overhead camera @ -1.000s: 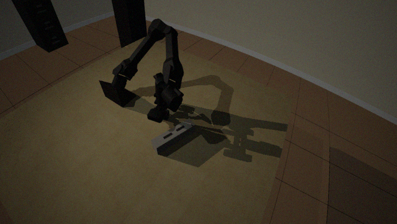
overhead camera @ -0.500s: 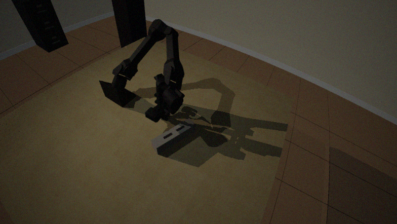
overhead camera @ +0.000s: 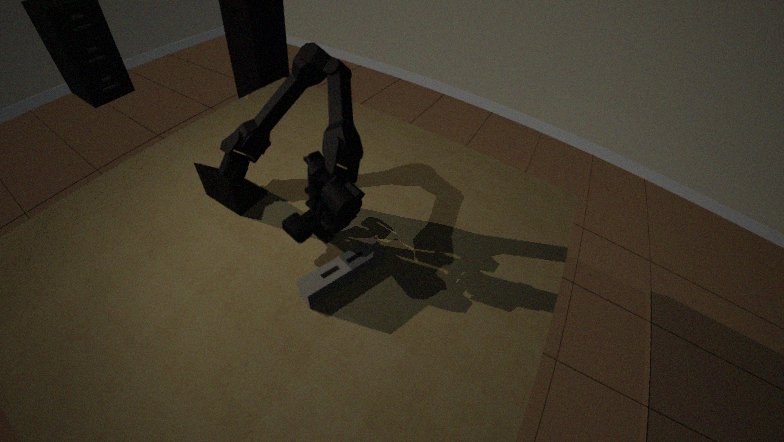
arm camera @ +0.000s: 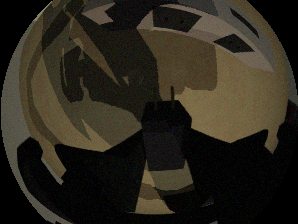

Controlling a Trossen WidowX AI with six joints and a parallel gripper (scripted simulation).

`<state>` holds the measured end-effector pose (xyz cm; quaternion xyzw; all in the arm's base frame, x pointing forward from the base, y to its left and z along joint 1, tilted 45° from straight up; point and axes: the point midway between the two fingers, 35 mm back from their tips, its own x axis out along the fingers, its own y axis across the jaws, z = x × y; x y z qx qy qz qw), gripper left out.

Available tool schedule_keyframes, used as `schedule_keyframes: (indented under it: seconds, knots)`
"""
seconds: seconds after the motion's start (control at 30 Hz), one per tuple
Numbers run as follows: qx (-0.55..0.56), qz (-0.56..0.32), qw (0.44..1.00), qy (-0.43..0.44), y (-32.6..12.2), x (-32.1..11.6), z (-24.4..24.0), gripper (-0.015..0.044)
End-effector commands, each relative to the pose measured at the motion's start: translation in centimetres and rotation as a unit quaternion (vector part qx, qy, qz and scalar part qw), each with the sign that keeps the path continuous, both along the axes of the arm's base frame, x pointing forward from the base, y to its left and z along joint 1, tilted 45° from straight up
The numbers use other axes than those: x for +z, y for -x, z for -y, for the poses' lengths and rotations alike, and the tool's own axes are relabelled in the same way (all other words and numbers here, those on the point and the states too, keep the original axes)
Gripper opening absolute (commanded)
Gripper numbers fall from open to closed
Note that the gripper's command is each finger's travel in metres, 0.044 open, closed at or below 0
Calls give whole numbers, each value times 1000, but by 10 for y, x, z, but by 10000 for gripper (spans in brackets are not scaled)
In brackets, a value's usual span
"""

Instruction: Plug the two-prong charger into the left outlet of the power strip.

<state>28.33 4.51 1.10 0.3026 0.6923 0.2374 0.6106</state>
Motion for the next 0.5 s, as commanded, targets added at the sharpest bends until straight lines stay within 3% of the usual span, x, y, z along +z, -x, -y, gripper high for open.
schedule_keyframes:
  seconds: [0.0, 0.47]
  knots:
    - [-21, -22, 1000, -2, 0, 0, -3, 0]
    - [-41, -43, 998, -1, -9, -2, -2, 0]
